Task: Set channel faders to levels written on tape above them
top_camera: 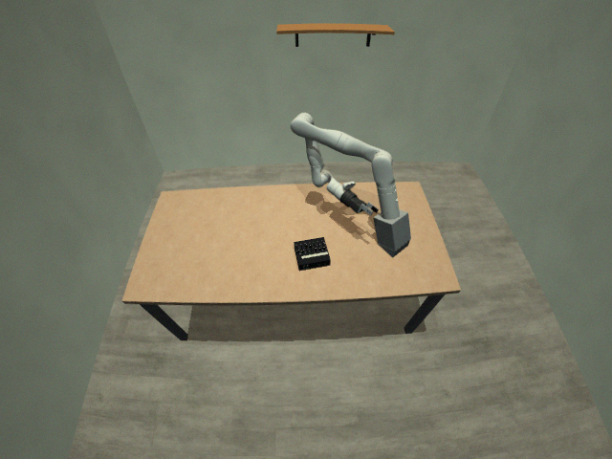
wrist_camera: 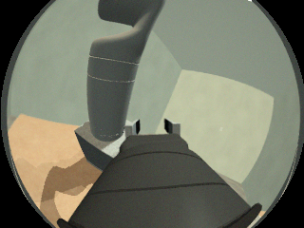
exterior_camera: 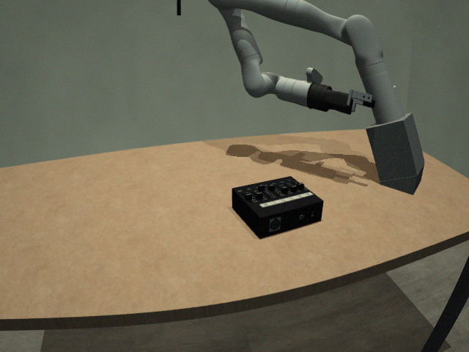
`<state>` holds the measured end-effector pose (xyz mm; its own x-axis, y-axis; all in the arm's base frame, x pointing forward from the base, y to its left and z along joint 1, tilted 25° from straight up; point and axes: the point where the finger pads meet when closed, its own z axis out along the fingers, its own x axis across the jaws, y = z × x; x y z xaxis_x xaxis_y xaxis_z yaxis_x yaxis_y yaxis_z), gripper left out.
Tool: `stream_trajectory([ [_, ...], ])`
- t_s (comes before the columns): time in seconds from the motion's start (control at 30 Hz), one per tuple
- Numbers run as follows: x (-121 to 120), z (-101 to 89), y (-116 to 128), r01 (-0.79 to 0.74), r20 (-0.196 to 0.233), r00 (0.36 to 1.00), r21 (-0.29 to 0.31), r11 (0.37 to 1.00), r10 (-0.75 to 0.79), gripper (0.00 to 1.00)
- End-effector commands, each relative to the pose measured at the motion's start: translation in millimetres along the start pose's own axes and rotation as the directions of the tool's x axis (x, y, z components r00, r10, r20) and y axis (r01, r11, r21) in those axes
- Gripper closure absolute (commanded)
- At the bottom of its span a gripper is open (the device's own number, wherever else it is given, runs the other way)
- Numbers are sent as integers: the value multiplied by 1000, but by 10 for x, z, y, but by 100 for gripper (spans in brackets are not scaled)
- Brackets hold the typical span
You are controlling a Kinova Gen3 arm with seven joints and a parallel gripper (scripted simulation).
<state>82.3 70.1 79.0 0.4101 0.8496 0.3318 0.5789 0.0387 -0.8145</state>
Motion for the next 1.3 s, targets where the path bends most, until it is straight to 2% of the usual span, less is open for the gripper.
stream_trajectory([
  [0.0, 2, -1, -4, 1, 0, 1000, 0, 1000, -1, 0],
  [0.6, 1, -1, -4, 1, 1, 1000, 0, 1000, -1, 0],
  [0.77, -39, -3, 2, 18, 32, 999, 1, 1000, -18, 0],
  [0.9, -139, -19, 23, 61, 109, 992, 5, 998, -61, 0],
  [1.03, -296, -77, 84, 137, 240, 961, 18, 990, -138, 0],
  [1.1, -296, -77, 84, 137, 240, 961, 18, 990, -138, 0],
  [1.2, -427, -174, 178, 216, 366, 905, 40, 976, -215, 0],
  [1.27, -501, -271, 270, 276, 458, 846, 62, 959, -273, 0],
])
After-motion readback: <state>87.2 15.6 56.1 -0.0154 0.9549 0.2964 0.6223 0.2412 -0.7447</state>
